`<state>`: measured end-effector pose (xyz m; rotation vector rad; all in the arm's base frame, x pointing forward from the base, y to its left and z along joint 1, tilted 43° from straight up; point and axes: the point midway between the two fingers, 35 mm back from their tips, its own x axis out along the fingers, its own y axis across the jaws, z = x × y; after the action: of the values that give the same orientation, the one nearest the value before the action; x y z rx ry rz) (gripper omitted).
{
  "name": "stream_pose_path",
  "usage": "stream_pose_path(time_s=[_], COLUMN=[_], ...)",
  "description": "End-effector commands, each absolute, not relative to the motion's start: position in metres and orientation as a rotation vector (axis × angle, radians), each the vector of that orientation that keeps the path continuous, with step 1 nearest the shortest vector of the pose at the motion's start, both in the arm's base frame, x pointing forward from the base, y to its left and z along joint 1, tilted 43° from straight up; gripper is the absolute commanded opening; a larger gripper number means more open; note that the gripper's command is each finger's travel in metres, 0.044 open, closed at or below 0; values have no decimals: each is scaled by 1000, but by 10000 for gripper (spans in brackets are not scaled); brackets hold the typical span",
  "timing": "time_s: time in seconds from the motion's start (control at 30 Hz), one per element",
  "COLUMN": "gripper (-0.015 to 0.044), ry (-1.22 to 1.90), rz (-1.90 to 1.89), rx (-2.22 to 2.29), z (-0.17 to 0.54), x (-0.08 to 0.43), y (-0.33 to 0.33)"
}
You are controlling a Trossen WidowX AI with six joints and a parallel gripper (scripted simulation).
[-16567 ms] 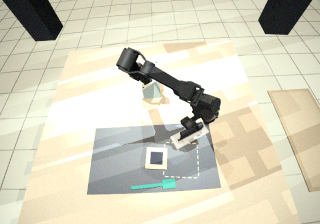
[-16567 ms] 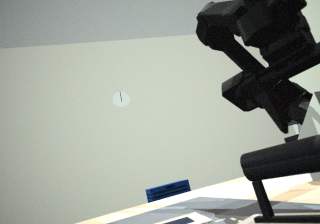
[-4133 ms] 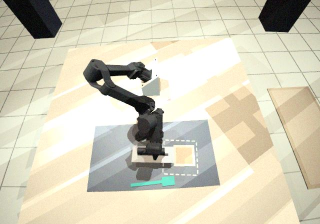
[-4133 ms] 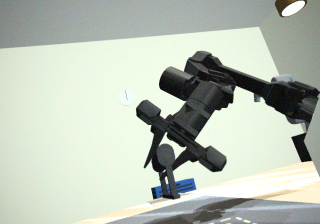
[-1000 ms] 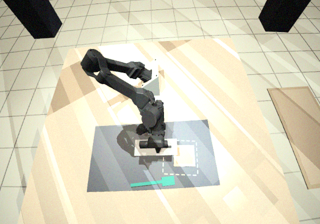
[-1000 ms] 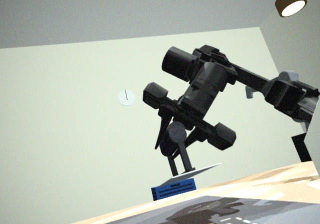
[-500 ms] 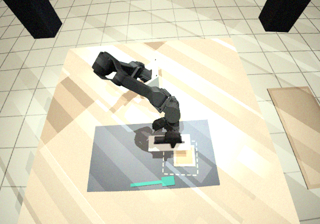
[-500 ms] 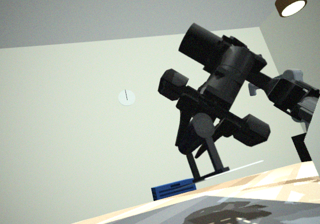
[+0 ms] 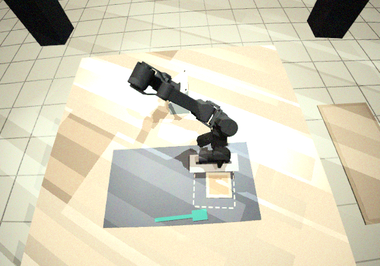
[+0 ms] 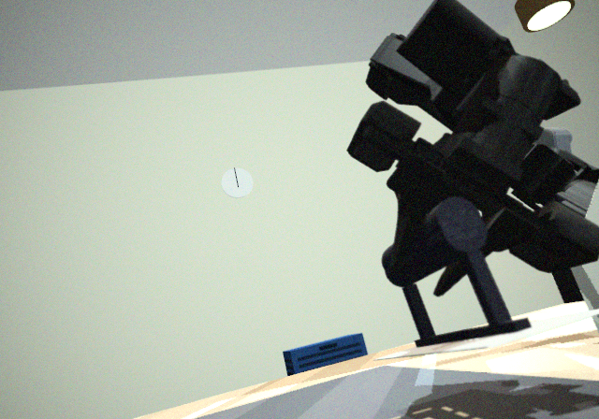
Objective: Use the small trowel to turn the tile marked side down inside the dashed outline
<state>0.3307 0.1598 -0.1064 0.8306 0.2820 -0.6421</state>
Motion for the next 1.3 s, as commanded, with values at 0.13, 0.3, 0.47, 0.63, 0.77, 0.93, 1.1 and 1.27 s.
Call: stream_pose_path(time_s=[0.13, 0.3, 0.47, 0.63, 0.77, 0.93, 1.1, 1.27], gripper=[0, 0, 0, 0, 0, 0, 0, 0], ry=[254, 241, 227, 227, 227, 227, 227, 227], rz=[-615, -599, -583, -582, -582, -582, -582, -582], rx=[842, 837, 834, 834, 834, 834, 834, 833], z=[-126, -142, -154, -155, -155, -161, -167, -172], x=[315, 301, 289, 289, 289, 290, 291, 292], y=[178, 183, 187, 187, 187, 183, 178, 173])
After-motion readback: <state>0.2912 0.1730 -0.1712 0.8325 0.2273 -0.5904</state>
